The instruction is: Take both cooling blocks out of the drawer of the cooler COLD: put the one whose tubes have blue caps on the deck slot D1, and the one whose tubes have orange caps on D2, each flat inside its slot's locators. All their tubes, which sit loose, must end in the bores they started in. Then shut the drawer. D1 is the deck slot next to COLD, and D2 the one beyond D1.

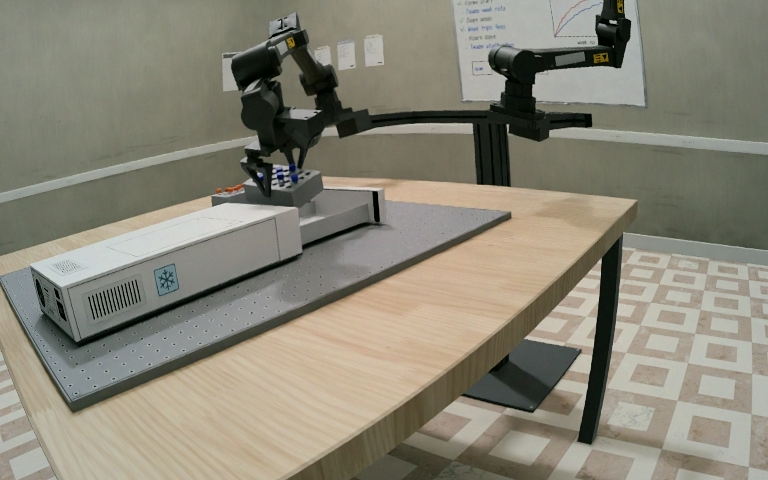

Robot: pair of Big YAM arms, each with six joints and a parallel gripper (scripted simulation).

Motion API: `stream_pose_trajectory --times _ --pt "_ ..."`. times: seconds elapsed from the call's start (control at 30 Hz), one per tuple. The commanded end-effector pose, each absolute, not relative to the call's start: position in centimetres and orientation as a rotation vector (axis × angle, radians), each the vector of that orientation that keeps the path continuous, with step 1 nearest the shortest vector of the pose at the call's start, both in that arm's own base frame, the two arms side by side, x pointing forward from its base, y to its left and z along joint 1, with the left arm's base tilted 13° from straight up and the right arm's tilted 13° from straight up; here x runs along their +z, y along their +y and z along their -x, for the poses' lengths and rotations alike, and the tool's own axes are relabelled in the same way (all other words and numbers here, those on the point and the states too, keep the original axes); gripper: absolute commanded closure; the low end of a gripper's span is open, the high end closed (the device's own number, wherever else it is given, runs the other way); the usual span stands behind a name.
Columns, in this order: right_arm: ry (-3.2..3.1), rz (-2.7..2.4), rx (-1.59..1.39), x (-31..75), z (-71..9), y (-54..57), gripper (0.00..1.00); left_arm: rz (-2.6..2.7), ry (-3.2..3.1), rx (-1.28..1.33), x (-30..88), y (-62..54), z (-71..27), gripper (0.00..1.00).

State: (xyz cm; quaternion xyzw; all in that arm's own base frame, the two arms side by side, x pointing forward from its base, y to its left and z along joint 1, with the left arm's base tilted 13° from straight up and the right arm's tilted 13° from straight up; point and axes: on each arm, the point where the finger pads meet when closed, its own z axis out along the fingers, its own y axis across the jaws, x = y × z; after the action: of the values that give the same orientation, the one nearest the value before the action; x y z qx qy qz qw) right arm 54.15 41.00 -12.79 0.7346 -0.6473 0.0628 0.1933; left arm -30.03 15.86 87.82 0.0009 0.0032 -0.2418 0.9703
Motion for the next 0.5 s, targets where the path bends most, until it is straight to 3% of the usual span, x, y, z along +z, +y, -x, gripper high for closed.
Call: stream_pose_trajectory --times 0.0,0.47 --pt "-1.818 -2.064 0.177 -2.4 -55.3 45.0 1.00 -0.012 0.041 -0.490 88.6 14.8 27.9 1.00" --pt "-1.845 -2.085 0.176 -1.1 -55.3 45.4 1.00 -0.012 0.041 -0.490 88.6 14.8 27.9 1.00"
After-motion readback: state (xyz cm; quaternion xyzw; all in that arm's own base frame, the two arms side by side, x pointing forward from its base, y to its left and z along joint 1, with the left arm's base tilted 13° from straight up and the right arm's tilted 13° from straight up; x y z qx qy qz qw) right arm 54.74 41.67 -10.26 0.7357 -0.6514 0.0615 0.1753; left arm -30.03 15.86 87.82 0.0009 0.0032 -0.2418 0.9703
